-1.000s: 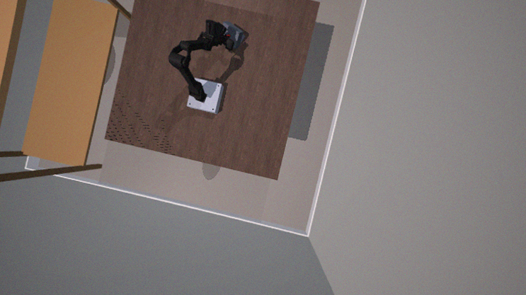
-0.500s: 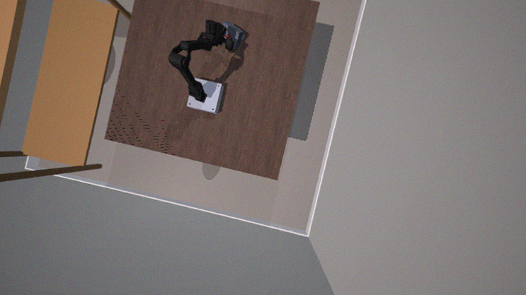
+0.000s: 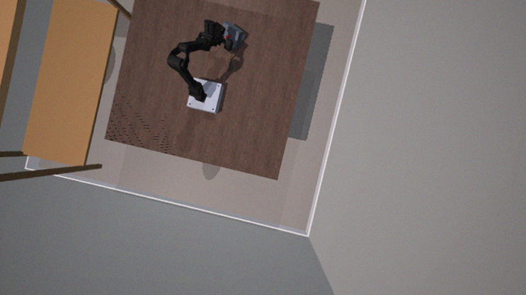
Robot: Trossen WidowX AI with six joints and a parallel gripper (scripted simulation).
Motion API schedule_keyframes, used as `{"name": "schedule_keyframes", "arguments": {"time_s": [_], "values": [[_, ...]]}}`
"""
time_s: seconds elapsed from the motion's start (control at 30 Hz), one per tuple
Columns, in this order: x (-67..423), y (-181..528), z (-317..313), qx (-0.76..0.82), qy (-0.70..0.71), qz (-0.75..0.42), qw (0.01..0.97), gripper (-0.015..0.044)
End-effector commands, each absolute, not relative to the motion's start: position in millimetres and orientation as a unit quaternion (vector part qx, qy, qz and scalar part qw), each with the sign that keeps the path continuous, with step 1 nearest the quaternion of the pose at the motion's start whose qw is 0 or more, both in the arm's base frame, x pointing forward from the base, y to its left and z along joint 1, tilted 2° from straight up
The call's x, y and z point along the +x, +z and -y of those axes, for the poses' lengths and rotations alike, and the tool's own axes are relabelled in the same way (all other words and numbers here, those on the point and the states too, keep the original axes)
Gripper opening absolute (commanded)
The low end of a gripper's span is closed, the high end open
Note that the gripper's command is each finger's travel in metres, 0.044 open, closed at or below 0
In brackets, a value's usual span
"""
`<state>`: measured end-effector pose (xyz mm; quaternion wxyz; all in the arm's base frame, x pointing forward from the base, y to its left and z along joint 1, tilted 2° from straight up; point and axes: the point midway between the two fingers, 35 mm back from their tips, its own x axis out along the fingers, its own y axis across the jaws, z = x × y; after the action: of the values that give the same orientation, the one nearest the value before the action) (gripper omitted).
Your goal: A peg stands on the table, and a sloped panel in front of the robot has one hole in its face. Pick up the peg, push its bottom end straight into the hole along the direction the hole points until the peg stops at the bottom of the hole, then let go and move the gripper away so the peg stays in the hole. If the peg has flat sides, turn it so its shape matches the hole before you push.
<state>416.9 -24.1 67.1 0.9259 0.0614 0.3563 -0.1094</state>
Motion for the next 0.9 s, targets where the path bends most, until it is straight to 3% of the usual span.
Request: {"name": "schedule_keyframes", "arguments": {"time_s": [0.0,0.87], "values": [[414.0,72.4,23.8,0.063,-0.111,-0.354,0.927,0.0440],[393.8,94.8,17.7,0.062,-0.109,-0.355,0.926,0.0440]]}}
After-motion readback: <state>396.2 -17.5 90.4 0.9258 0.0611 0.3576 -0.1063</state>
